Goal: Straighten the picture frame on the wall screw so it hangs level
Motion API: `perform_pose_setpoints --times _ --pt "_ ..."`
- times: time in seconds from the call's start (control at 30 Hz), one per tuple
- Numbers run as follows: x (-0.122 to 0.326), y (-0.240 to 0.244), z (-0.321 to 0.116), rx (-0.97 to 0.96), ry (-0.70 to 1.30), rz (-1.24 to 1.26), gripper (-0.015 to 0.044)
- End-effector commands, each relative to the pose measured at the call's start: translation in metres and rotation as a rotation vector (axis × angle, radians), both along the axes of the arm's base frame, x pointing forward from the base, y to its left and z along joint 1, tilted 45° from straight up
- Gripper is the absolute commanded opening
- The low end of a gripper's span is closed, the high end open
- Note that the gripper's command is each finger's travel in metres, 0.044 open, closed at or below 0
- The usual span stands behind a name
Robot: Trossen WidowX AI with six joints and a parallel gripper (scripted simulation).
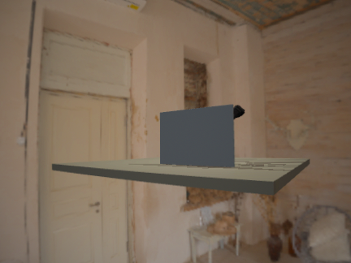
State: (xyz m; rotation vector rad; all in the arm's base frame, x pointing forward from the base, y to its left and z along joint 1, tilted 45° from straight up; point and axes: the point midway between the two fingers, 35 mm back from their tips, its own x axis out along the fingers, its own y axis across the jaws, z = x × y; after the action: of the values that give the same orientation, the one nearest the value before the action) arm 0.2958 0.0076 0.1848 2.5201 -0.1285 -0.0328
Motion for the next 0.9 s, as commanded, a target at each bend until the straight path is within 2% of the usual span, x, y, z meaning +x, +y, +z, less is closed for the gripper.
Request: perform_pose_setpoints --times 0.0,0.2,0.87 --pt "0.022 -0.001 0.001 -0.006 0.000 0.004 0.0260" --pt "0.057 -0.006 -0.005 -0.007 -0.002 0.004 0.0260" --pt "0.061 -0.007 -0.005 -0.007 -0.002 0.004 0.0260"
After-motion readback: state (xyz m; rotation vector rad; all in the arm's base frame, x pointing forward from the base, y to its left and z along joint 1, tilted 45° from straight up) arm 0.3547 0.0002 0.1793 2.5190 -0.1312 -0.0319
